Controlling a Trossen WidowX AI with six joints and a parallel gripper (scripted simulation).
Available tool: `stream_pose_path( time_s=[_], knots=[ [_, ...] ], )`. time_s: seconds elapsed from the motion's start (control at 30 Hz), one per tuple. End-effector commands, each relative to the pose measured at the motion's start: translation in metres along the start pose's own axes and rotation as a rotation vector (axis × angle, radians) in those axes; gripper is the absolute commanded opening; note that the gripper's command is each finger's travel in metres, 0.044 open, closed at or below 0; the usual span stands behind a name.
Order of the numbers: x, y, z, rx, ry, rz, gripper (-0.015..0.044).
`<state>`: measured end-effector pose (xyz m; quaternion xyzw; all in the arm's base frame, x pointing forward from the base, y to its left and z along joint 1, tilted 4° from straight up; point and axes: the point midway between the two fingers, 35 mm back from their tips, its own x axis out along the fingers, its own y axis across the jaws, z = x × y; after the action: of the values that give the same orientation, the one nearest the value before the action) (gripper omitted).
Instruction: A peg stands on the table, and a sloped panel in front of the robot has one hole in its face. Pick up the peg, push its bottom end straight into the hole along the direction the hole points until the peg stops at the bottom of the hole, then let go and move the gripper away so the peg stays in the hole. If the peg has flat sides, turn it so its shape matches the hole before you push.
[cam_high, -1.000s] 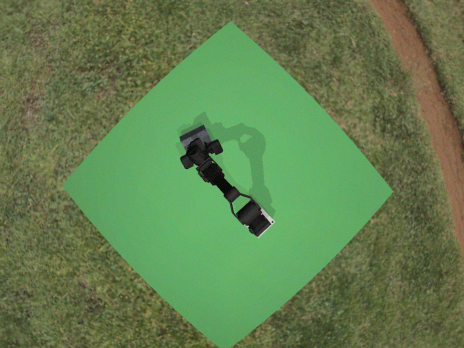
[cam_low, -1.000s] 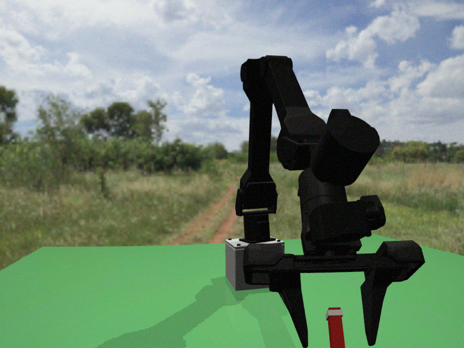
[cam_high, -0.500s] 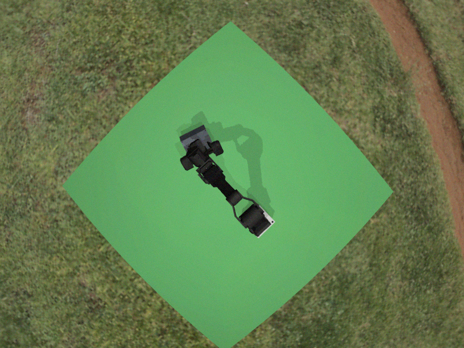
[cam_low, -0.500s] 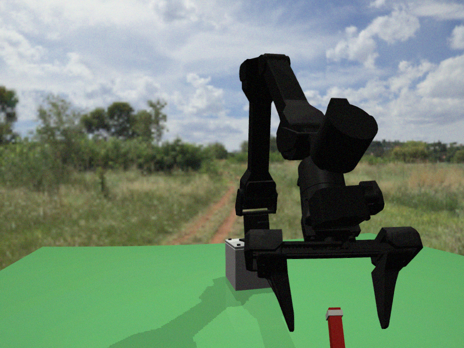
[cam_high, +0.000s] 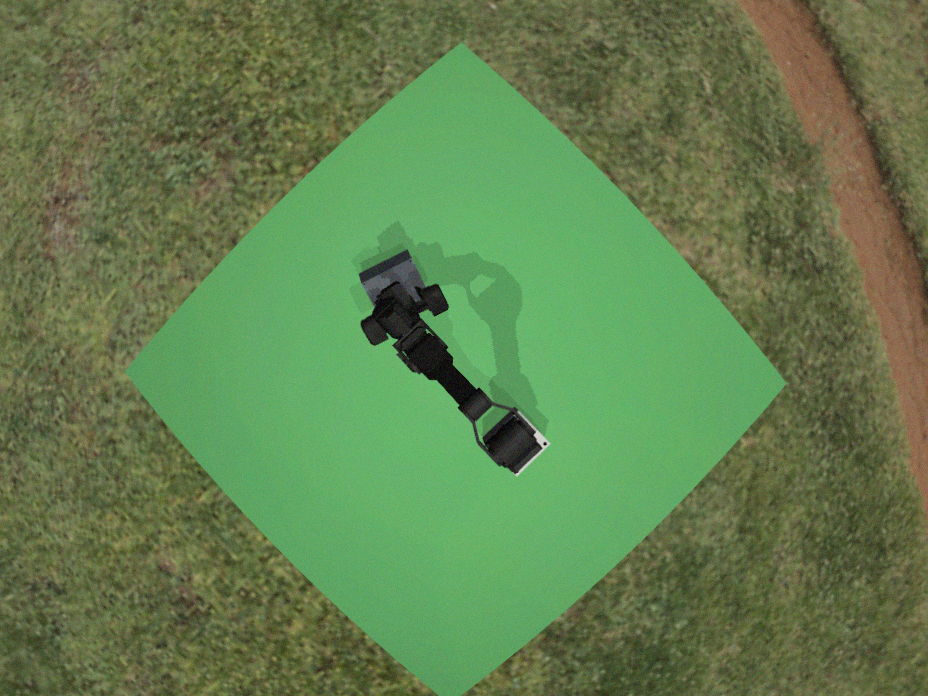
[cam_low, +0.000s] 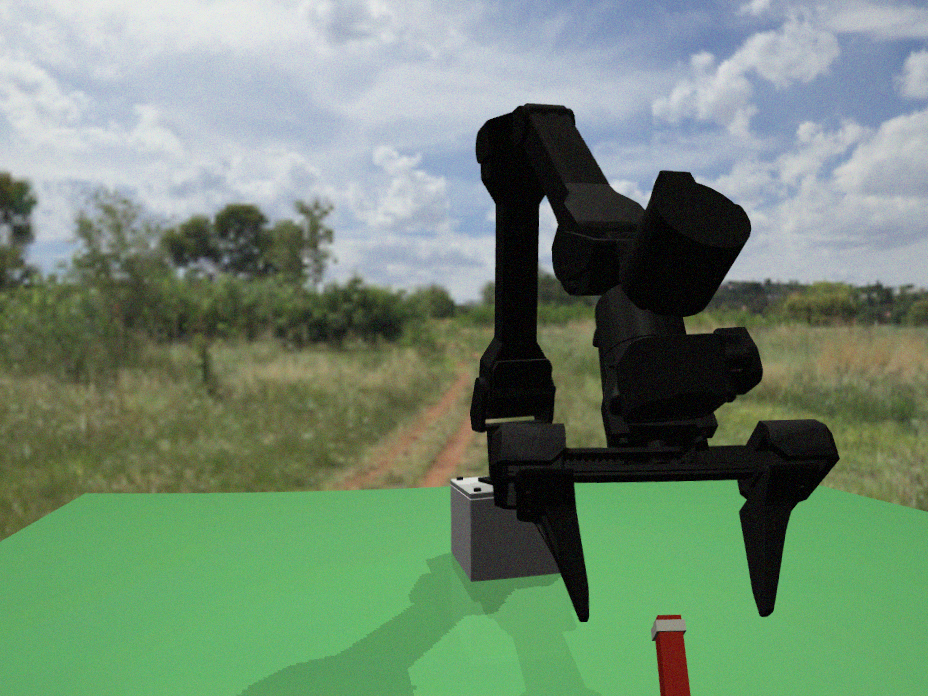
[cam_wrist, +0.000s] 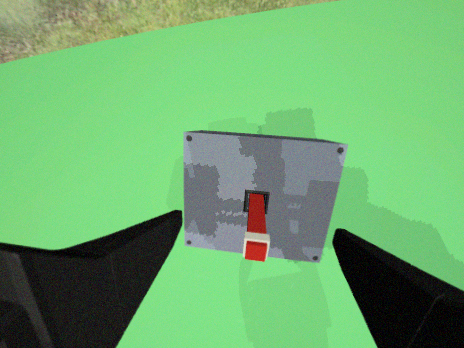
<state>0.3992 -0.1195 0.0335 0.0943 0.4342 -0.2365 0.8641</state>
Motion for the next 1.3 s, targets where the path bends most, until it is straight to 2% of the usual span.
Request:
stream_pose_path(
  time_s=[0.0,1.27],
  knots=[
    [-0.006,0.000,0.000,0.002,0.002,-0.002,0.0440],
    [-0.056,0.001,0.003,-0.002,0.010,-0.001,0.0440]
  ],
)
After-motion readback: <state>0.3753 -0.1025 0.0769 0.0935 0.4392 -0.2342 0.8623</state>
